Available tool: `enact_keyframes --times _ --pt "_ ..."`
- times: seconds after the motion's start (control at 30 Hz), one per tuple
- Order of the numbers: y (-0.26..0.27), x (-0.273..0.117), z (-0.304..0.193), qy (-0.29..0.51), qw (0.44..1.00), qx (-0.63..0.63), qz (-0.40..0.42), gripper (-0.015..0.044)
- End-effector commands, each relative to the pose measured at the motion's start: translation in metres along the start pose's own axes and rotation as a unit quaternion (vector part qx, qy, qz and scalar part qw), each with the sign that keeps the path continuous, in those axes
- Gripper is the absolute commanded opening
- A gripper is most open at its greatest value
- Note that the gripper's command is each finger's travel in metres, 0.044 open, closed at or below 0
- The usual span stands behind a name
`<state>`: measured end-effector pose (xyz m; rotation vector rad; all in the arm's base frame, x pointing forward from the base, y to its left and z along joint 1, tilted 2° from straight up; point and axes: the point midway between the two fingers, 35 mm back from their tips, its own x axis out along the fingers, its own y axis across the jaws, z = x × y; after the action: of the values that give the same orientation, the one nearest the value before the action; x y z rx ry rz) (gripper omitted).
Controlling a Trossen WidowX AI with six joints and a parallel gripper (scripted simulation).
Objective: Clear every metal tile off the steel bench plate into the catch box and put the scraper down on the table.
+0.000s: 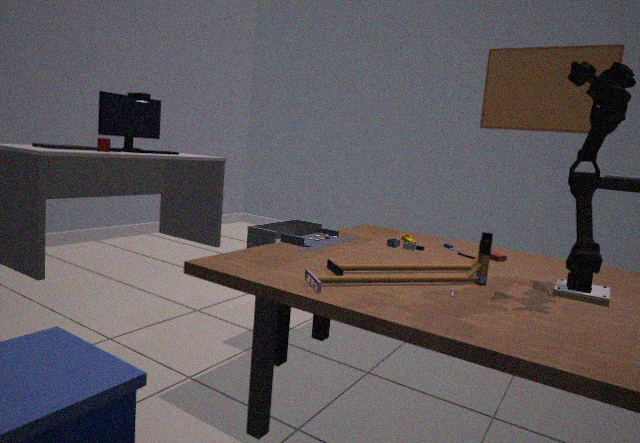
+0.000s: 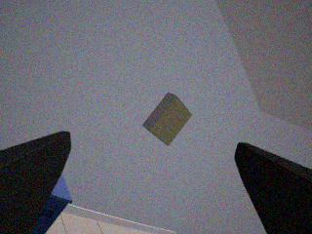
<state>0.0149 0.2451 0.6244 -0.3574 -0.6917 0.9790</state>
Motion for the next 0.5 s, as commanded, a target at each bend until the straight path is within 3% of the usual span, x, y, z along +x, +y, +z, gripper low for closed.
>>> enact_keyframes --times 0.0,0.47 --pt "0.003 0.001 0.013 -0.01 1.0 -0.006 -0.001 0.044" --pt "0.009 -0.005 0.05 -0.038 0.999 -0.015 0.0 0.044"
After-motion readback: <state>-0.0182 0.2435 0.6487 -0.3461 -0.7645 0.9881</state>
